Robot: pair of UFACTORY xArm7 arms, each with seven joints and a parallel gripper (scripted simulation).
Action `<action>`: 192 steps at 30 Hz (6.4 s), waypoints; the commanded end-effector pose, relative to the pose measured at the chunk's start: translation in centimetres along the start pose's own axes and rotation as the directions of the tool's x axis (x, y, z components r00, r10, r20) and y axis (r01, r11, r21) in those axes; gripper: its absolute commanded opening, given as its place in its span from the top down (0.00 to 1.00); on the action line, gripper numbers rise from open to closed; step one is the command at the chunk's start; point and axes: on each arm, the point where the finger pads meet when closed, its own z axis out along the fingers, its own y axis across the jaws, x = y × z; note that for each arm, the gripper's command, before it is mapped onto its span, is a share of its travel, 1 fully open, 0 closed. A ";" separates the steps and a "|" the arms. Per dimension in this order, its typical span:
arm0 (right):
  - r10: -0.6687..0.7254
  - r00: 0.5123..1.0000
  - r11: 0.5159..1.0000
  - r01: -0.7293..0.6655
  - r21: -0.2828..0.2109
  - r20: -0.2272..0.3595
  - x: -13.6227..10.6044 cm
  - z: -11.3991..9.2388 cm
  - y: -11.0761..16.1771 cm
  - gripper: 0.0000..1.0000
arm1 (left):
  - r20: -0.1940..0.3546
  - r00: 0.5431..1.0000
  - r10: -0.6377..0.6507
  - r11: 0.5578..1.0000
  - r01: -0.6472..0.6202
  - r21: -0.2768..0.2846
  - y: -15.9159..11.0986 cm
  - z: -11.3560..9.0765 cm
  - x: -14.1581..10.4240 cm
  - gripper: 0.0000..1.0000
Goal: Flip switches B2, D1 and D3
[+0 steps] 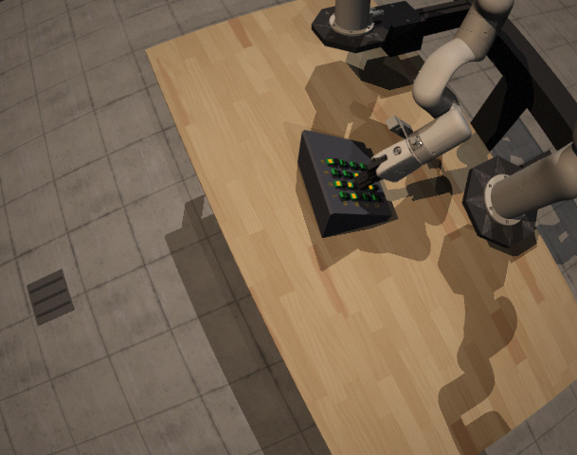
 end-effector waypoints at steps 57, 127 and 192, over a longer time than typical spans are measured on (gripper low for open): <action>0.002 1.000 1.000 -0.002 0.000 0.003 -0.1 -2.4 -0.1 1.00 | -0.006 1.000 0.000 1.000 0.000 0.000 0.0 -0.2 0.1 0.00; 0.003 1.000 0.951 -0.002 -0.309 0.003 -3.2 -0.9 4.8 1.00 | -0.006 1.000 0.000 1.000 0.000 0.000 0.0 -0.2 0.1 0.00; 0.003 1.000 0.951 -0.002 -0.309 0.003 -3.2 -3.1 4.1 1.00 | -0.006 1.000 0.000 1.000 0.000 0.000 0.0 -0.2 0.1 0.00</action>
